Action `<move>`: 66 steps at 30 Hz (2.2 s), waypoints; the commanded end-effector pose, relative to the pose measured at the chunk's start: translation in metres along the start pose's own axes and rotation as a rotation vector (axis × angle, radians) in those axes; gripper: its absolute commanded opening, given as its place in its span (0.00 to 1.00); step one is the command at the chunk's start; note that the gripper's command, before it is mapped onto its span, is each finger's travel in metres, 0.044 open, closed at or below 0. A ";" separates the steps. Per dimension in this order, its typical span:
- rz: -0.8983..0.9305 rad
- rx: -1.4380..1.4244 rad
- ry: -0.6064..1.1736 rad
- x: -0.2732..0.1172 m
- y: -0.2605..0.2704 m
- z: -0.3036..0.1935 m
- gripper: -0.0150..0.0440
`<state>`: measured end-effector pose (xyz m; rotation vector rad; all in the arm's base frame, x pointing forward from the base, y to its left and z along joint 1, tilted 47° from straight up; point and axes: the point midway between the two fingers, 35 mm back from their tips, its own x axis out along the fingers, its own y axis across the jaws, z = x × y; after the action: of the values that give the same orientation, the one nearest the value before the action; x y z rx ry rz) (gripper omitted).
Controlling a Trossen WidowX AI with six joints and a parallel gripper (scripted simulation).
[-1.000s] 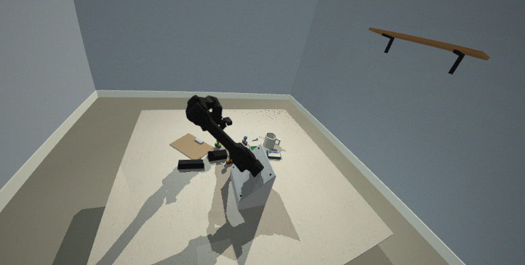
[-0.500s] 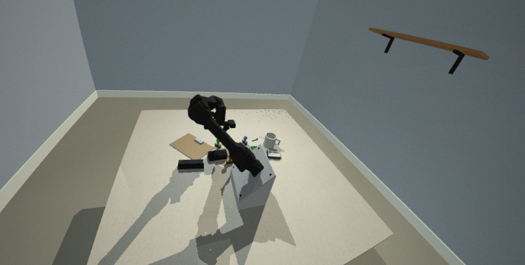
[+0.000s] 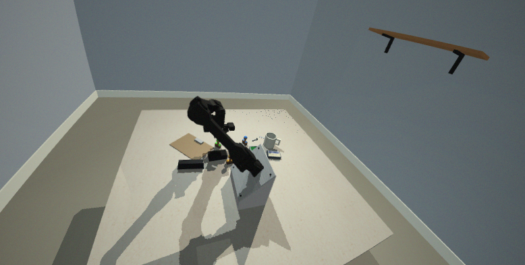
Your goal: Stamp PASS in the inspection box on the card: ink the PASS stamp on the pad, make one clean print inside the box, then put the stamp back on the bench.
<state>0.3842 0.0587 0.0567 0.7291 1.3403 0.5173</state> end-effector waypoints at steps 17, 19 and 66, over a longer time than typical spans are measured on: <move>0.002 0.012 0.006 0.035 -0.001 -0.002 0.61; 0.003 0.012 0.006 0.038 -0.001 -0.003 0.61; 0.008 0.004 0.004 0.043 0.001 -0.003 0.25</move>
<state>0.3884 0.0931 0.0257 0.7406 1.3493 0.5204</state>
